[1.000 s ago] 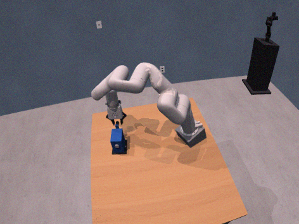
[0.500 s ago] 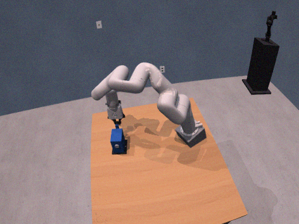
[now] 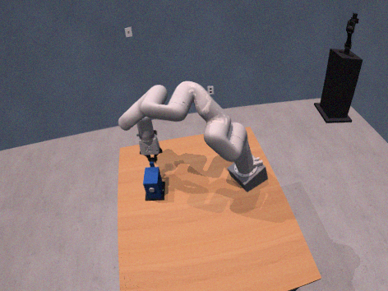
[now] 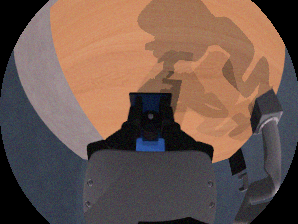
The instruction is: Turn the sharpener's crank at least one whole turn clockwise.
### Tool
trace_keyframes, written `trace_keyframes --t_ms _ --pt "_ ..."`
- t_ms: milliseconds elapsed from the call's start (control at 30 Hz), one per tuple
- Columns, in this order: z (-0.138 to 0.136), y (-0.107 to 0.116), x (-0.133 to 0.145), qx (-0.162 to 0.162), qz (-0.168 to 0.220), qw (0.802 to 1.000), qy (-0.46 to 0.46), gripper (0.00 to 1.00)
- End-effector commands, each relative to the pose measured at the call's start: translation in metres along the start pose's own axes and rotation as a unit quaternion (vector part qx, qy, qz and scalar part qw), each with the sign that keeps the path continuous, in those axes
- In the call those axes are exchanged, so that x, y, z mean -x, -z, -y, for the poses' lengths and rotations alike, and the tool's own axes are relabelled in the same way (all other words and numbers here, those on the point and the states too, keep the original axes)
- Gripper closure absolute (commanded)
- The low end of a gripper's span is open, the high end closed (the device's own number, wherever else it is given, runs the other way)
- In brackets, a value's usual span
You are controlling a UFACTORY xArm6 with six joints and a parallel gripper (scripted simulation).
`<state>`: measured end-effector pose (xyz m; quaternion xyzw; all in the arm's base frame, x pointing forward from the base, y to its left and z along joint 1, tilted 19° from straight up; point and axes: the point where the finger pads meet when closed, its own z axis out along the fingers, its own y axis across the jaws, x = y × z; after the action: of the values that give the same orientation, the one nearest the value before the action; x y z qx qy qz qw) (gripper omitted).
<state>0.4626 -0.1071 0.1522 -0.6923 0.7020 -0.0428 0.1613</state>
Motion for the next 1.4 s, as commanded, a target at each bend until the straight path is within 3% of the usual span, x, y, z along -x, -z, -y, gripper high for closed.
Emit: trace_keyframes --t_ms 0,1367 --pt "0.001 0.001 0.000 -0.002 -0.001 1.000 0.000 1.00" --pt "0.012 0.000 0.000 -0.002 -0.001 1.000 0.000 1.00"
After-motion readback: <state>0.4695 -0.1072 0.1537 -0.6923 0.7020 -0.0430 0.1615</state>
